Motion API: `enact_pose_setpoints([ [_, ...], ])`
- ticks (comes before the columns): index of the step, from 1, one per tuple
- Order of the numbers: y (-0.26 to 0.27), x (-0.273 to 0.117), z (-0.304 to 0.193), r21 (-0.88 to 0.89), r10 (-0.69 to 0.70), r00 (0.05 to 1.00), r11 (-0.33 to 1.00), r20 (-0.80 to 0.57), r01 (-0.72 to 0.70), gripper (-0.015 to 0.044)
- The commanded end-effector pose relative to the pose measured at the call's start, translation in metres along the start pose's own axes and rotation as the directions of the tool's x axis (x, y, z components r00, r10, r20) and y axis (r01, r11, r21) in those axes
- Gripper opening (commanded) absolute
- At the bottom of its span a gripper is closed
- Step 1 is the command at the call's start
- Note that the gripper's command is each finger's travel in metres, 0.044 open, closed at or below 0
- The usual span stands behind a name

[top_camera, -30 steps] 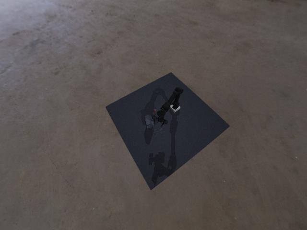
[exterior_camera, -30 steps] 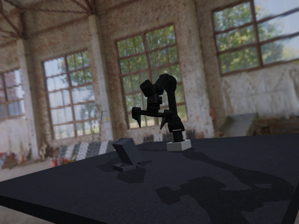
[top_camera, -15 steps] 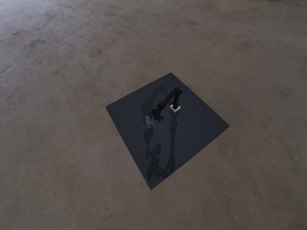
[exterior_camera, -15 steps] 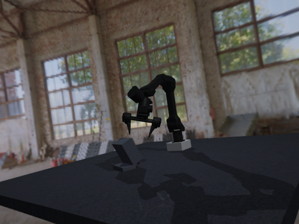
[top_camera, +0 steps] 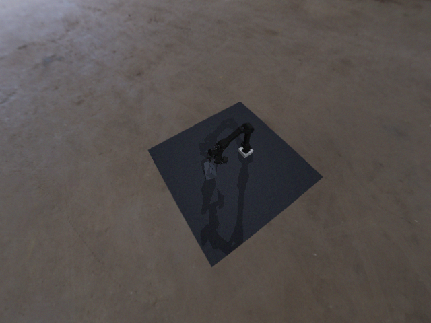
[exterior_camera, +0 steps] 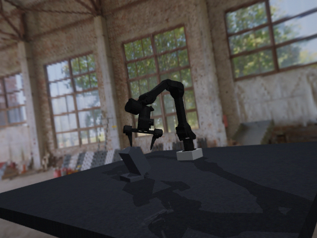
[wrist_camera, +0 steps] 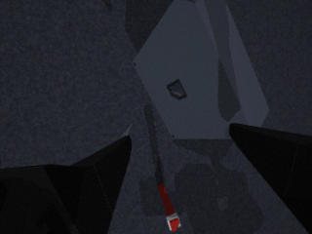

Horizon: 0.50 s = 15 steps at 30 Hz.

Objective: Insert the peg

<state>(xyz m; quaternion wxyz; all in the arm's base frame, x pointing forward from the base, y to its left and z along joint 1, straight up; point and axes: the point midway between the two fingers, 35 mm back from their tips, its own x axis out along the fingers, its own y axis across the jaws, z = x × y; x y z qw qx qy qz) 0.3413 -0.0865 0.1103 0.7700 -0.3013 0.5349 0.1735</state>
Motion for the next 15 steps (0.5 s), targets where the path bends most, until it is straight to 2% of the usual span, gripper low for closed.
enact_pose_setpoints([
  [1,-0.005,0.0,-0.021,-0.022,0.031,0.998,0.999,-0.056,-0.033,0.044],
  [15,-0.003,-0.007,-0.089,-0.074,0.179,0.964,0.978,-0.198,-0.197,0.044],
])
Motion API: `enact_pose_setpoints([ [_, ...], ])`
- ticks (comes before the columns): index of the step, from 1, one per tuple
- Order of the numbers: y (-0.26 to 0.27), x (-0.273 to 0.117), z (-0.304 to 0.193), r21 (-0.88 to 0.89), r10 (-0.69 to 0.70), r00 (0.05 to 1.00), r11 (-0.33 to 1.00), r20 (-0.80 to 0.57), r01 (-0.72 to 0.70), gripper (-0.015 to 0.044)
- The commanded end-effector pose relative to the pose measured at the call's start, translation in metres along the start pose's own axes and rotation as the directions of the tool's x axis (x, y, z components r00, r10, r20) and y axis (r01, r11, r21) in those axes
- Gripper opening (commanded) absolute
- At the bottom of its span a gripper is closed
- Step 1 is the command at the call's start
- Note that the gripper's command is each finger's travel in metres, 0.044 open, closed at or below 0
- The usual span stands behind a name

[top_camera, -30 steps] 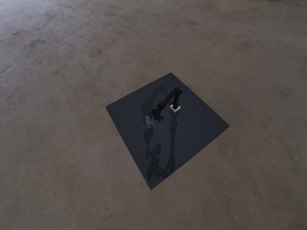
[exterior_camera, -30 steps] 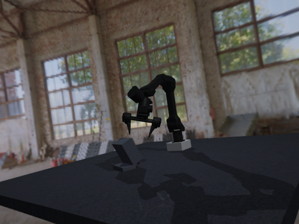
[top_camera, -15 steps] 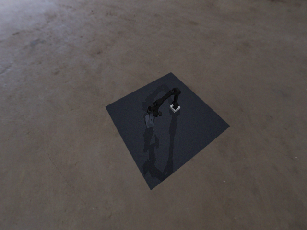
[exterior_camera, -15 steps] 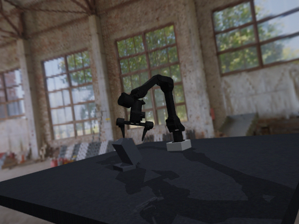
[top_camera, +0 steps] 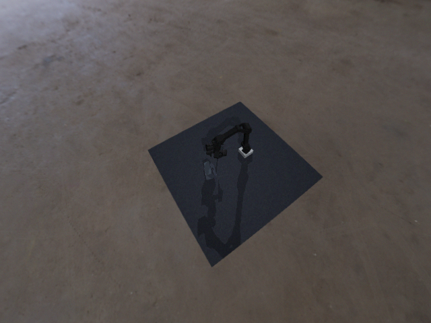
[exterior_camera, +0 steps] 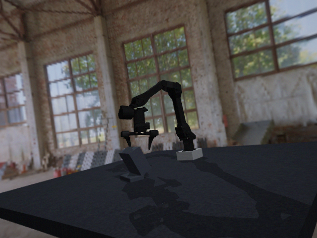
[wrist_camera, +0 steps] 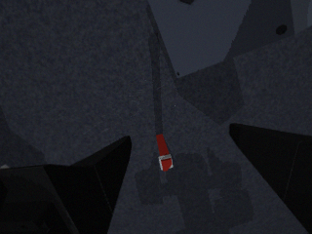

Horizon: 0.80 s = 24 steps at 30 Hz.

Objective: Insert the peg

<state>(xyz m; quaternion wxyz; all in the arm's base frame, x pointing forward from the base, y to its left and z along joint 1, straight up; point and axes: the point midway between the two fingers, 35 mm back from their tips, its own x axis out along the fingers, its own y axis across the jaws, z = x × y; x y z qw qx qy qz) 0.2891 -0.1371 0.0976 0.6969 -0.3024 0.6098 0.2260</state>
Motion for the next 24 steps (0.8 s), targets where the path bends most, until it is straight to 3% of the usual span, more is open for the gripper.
enact_pose_setpoints([
  [1,0.003,0.0,-0.02,-0.022,0.052,0.998,0.998,-0.036,-0.053,0.044],
  [7,0.009,-0.001,-0.042,-0.044,0.116,0.991,0.992,-0.066,-0.119,0.044],
  [24,0.01,0.017,-0.045,-0.045,0.118,0.991,0.992,-0.067,-0.121,0.044],
])
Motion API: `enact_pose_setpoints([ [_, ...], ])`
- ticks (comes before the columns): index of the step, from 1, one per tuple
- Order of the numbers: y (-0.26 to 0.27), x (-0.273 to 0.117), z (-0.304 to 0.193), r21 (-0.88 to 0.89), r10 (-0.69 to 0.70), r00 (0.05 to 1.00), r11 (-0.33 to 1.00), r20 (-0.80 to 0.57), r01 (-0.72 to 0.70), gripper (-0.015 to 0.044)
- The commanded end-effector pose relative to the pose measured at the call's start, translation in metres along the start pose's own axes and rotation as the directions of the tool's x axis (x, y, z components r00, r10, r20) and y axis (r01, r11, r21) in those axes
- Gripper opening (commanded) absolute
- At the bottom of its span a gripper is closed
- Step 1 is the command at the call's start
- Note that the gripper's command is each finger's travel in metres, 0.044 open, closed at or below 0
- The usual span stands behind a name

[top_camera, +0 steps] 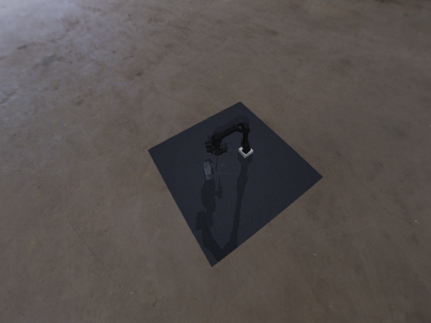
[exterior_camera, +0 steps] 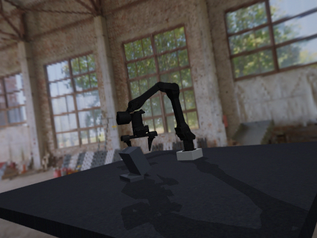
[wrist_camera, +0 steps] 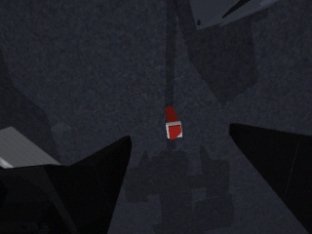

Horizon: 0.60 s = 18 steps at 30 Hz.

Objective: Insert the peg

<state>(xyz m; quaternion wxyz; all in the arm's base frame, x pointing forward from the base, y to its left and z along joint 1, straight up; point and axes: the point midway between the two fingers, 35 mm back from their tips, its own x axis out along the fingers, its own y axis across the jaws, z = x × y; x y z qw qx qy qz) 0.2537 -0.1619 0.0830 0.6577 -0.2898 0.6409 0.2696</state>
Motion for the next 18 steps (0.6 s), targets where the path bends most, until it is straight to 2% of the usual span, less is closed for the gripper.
enact_pose_setpoints([
  [1,0.001,0.009,-0.001,-0.003,0.007,1.0,1.0,-0.005,-0.007,0.044],
  [18,0.002,0.037,-0.001,-0.003,0.007,1.0,1.0,-0.006,-0.007,0.044],
])
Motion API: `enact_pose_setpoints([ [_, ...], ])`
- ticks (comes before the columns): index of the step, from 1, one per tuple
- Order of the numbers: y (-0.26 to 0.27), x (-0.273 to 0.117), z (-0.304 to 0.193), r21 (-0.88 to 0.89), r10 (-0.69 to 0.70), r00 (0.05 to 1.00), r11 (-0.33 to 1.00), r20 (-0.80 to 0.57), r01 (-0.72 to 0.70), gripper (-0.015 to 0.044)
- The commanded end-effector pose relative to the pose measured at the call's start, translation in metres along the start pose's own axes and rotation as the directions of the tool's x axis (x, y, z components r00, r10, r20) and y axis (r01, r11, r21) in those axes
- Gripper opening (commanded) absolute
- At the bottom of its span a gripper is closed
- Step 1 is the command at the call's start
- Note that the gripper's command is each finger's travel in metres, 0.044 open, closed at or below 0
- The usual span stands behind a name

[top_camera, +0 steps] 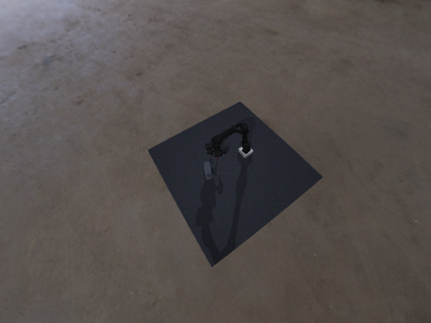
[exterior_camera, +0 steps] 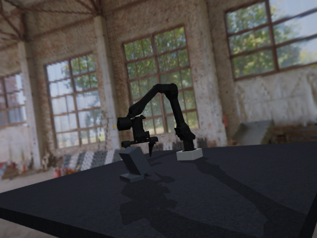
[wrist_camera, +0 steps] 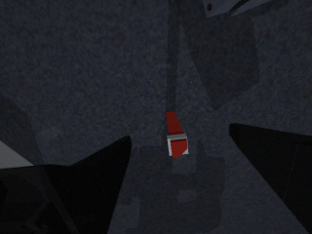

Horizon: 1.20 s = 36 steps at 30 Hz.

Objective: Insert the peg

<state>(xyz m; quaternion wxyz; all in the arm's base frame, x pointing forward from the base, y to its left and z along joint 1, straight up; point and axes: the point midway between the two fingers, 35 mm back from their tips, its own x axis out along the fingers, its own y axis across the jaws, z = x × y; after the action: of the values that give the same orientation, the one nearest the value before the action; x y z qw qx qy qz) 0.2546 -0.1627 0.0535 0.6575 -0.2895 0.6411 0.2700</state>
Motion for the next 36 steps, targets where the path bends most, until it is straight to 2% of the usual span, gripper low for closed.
enact_pose_setpoints([
  [1,0.002,0.009,-0.001,-0.003,0.006,1.0,1.0,-0.005,-0.006,0.044],
  [13,0.003,0.022,-0.002,-0.003,0.006,1.0,1.0,-0.005,-0.006,0.044],
  [29,0.002,0.019,-0.001,0.0,0.003,1.0,1.0,-0.001,-0.003,0.002],
  [36,0.002,0.019,-0.001,0.0,0.003,1.0,1.0,-0.001,-0.003,0.0],
])
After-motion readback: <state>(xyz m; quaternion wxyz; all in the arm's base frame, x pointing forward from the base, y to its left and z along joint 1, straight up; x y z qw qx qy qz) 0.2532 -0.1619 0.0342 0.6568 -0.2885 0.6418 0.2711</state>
